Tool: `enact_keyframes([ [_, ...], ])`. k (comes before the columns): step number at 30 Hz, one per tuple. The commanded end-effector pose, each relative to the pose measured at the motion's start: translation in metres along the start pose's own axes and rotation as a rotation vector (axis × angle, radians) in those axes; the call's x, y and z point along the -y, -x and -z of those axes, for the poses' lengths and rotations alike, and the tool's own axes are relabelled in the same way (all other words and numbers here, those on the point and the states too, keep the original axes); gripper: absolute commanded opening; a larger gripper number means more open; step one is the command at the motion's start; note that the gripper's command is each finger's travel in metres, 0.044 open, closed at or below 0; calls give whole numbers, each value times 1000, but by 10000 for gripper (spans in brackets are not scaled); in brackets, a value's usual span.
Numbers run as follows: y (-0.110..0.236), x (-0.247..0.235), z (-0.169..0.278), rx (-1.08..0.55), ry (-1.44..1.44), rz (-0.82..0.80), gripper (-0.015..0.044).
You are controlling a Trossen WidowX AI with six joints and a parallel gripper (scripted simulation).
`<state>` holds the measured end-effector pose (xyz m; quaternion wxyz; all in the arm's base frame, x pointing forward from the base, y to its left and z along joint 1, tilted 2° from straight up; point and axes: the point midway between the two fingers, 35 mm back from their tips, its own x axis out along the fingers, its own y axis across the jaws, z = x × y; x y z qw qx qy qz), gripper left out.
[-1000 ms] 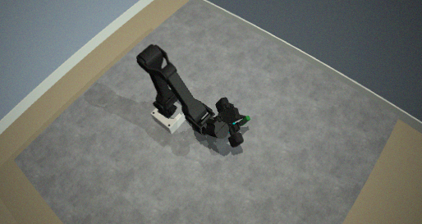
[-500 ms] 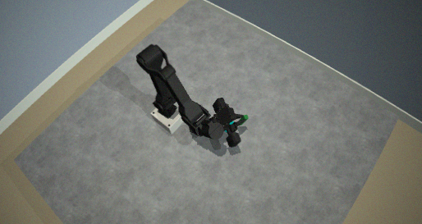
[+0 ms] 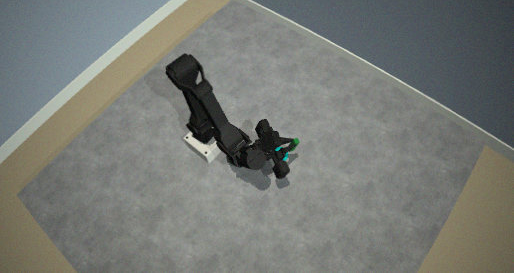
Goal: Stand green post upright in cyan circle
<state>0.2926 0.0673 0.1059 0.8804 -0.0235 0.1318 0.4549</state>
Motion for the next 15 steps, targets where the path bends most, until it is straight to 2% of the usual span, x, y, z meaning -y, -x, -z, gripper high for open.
enact_keyframes([
  [1, 3, -3, 1, 21, 2, -8, 23],
  [15, 13, -12, 1, 82, 36, -27, 23],
])
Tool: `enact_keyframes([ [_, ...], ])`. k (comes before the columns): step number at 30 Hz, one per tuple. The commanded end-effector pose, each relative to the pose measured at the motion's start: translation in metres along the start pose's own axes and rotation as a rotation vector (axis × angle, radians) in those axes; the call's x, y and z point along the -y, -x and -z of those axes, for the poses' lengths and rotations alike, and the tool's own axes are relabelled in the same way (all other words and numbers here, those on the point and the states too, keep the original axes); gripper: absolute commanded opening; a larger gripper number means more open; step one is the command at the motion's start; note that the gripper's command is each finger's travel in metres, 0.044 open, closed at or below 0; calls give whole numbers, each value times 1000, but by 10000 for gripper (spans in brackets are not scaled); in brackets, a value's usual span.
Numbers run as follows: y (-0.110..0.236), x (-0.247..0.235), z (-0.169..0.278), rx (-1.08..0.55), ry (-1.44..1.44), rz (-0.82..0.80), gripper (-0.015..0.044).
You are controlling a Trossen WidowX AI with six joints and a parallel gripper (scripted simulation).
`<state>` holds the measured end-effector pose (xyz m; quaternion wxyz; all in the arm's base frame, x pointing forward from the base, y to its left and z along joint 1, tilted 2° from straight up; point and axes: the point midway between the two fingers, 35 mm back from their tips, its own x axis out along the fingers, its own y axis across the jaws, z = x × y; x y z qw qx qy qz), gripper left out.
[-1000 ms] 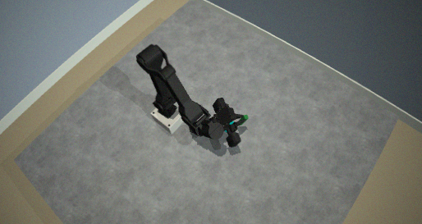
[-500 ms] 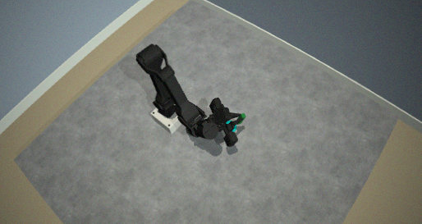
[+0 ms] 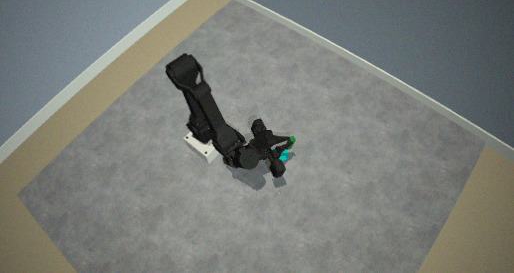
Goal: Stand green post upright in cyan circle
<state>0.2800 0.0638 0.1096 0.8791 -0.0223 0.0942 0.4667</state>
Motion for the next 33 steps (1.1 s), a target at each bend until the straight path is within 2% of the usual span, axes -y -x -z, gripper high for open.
enact_keyframes([
  [1, 4, -4, 1, 19, 4, -8, 23],
  [33, 26, -31, 0, 132, 96, -63, 23],
])
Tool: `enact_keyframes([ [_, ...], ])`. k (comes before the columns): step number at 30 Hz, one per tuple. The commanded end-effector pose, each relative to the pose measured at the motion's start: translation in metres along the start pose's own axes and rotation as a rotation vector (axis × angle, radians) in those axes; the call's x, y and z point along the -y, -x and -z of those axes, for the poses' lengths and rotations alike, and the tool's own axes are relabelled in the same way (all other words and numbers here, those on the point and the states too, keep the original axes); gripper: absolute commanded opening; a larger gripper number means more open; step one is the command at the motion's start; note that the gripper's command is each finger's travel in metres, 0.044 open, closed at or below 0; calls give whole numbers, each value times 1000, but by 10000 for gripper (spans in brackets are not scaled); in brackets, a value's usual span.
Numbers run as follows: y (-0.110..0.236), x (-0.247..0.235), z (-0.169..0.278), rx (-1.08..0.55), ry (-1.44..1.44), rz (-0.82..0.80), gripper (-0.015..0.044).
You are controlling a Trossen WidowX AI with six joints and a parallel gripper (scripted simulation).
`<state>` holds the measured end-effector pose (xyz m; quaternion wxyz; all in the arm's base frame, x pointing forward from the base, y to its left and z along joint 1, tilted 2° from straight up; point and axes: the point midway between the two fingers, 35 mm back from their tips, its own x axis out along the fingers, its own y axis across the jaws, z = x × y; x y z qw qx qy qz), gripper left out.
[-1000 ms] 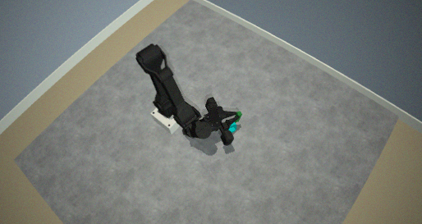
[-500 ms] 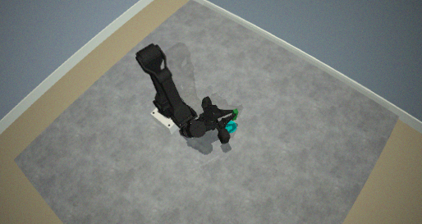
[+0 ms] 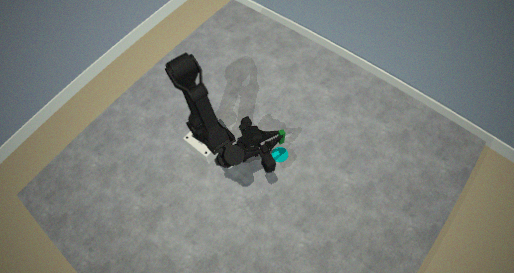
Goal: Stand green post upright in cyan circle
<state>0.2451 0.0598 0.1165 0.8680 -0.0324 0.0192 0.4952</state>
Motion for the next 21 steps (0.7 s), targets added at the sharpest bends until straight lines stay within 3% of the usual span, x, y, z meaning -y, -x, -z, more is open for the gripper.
enact_keyframes([
  [1, 3, -5, 0, 12, 4, -9, 23],
  [21, 2, -4, 4, 12, 11, -9, 23],
])
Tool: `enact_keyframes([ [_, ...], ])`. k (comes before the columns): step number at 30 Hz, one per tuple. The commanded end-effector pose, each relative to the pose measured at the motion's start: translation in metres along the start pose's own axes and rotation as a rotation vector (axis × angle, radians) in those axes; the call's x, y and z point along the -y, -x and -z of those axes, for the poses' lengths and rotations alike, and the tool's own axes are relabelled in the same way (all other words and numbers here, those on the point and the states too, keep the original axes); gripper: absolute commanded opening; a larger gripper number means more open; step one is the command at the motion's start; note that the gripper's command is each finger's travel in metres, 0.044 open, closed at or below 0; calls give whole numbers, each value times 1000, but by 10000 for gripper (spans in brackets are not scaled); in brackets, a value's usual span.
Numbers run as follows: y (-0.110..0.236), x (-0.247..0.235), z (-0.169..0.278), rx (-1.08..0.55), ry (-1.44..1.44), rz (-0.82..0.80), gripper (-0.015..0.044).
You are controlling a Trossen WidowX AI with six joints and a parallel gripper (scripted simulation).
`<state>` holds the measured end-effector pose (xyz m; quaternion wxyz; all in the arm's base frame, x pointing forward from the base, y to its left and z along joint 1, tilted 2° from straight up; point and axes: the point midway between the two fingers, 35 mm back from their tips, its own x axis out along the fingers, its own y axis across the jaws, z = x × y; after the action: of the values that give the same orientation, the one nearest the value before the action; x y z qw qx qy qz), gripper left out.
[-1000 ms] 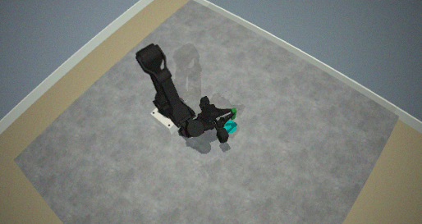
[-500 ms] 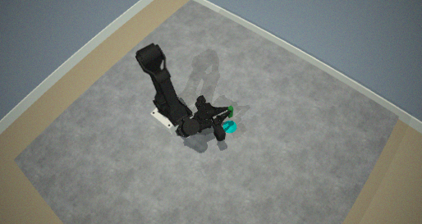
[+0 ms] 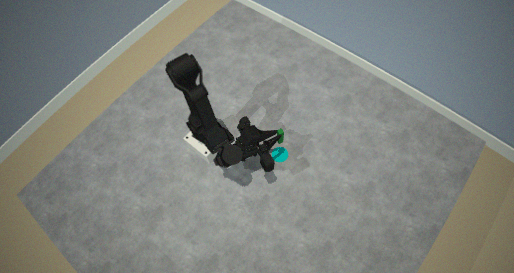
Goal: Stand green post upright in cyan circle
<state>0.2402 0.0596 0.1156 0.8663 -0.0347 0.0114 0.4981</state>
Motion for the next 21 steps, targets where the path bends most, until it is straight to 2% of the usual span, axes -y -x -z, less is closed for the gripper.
enact_keyframes([
  [1, -1, 1, 5, 1, 1, -3, 23],
  [21, -4, 6, 37, -3, 51, -7, 23],
])
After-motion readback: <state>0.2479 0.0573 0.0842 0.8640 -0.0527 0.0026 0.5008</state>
